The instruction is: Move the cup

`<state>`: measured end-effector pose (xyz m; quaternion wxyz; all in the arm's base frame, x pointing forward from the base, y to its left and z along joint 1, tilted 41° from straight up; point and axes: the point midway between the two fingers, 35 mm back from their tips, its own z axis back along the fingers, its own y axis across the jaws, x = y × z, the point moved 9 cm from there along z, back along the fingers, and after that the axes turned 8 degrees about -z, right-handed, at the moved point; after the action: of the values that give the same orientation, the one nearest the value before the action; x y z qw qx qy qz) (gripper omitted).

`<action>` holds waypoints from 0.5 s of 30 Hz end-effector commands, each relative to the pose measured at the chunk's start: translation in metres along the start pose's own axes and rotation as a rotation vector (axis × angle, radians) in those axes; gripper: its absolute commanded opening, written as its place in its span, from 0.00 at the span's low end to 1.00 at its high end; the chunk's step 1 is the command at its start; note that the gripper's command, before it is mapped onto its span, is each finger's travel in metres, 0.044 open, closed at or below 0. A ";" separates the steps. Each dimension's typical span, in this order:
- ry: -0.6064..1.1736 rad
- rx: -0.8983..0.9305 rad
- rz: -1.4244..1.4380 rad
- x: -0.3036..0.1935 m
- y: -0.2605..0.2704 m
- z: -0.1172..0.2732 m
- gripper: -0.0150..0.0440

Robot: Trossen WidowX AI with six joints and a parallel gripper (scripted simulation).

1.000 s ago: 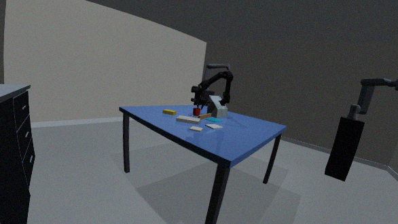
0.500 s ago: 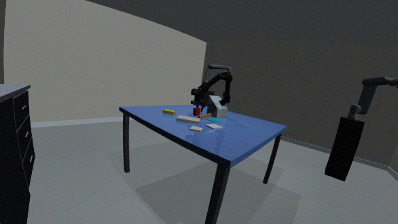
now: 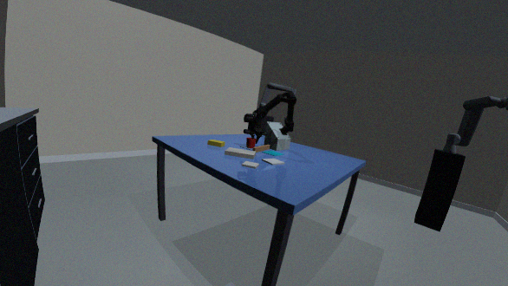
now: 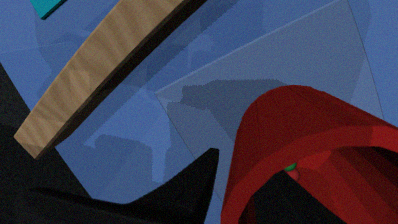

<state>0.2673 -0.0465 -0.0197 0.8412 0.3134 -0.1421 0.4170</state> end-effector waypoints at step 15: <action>0.000 -0.001 0.001 0.000 -0.001 0.004 0.25</action>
<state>0.2676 -0.0473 -0.0188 0.8415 0.3136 -0.1423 0.4163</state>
